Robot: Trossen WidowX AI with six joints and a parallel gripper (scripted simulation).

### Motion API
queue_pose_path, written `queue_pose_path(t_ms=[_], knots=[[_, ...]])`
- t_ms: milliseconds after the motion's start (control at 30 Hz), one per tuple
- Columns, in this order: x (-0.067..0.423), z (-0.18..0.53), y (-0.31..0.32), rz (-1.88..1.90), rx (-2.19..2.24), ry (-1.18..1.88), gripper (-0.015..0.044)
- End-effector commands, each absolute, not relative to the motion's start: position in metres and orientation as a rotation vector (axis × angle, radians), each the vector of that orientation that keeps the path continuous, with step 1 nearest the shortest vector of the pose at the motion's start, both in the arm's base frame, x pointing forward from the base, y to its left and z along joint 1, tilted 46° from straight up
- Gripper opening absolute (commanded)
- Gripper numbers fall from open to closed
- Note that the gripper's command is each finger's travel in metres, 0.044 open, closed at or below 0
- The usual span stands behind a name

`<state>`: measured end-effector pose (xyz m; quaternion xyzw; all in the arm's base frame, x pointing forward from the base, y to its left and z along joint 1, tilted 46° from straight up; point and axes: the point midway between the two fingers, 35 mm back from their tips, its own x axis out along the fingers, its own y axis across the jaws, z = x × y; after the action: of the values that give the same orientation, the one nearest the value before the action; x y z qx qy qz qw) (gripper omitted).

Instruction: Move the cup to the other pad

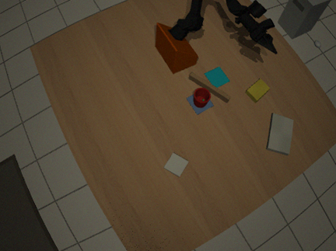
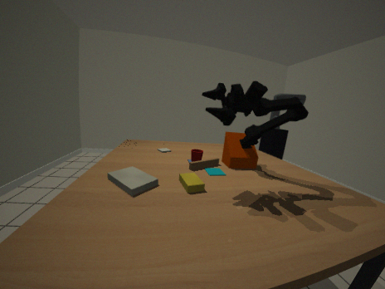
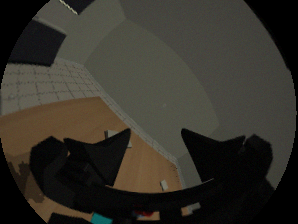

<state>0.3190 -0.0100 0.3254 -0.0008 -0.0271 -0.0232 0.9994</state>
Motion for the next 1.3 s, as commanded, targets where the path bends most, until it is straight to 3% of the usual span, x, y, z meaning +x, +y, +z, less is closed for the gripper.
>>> queue_pose_path(t_ms=[0, 300, 567, 833, 1267], knots=[[0.321, 0.322, -0.010, -0.045, 0.004, -0.041, 0.0374], [0.364, 0.171, -0.037, -0.068, 0.438, 0.608, 0.0148], [0.330, 0.051, -0.049, -0.282, 1.063, 1.181, 0.0148], [0.274, -0.013, -0.046, -0.671, 1.784, 1.635, 0.0148], [0.268, -0.018, -0.047, -0.711, 1.849, 1.667, 0.0148]])
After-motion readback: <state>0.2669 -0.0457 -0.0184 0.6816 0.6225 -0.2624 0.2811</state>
